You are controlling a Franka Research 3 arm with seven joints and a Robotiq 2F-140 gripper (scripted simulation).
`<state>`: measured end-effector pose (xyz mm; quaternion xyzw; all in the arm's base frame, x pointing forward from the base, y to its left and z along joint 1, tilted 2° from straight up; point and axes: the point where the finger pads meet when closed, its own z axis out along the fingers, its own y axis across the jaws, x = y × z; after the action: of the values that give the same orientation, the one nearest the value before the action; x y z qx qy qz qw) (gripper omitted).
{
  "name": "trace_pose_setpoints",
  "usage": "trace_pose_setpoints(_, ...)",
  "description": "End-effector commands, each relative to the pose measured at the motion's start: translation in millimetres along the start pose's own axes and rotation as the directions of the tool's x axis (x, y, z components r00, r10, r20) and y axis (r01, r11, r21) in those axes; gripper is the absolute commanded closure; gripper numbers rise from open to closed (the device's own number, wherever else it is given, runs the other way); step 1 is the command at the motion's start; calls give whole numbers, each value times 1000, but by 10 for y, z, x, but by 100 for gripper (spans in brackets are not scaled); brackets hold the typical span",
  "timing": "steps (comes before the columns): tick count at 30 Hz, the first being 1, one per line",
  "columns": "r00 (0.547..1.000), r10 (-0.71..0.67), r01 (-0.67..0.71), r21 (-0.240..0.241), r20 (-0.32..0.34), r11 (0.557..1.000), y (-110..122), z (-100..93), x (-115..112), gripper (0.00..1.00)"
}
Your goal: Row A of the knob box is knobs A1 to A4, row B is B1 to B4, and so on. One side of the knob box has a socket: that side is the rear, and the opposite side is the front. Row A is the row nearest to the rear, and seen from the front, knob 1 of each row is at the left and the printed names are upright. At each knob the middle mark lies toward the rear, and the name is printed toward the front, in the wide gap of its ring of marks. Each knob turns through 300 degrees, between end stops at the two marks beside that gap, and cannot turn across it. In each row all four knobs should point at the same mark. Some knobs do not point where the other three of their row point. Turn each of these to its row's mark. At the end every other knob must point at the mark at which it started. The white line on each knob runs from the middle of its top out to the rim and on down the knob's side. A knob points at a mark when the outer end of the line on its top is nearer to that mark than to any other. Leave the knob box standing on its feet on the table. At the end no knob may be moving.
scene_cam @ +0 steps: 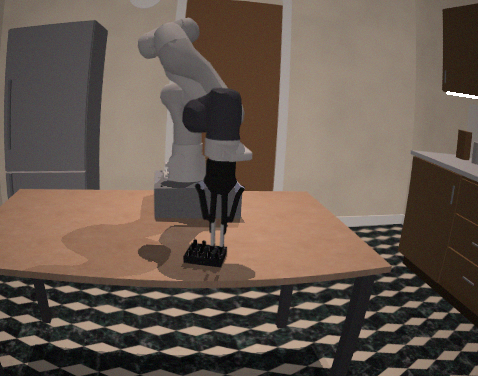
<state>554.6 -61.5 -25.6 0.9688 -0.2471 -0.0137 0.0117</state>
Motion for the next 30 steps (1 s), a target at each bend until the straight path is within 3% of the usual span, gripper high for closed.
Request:
trace_pose_setpoints(1,1000,7,-7,3,-8,1000,-12,39,27,88)
trace_pose_setpoints(30,1000,7,-7,3,-8,1000,-13,203,29,88)
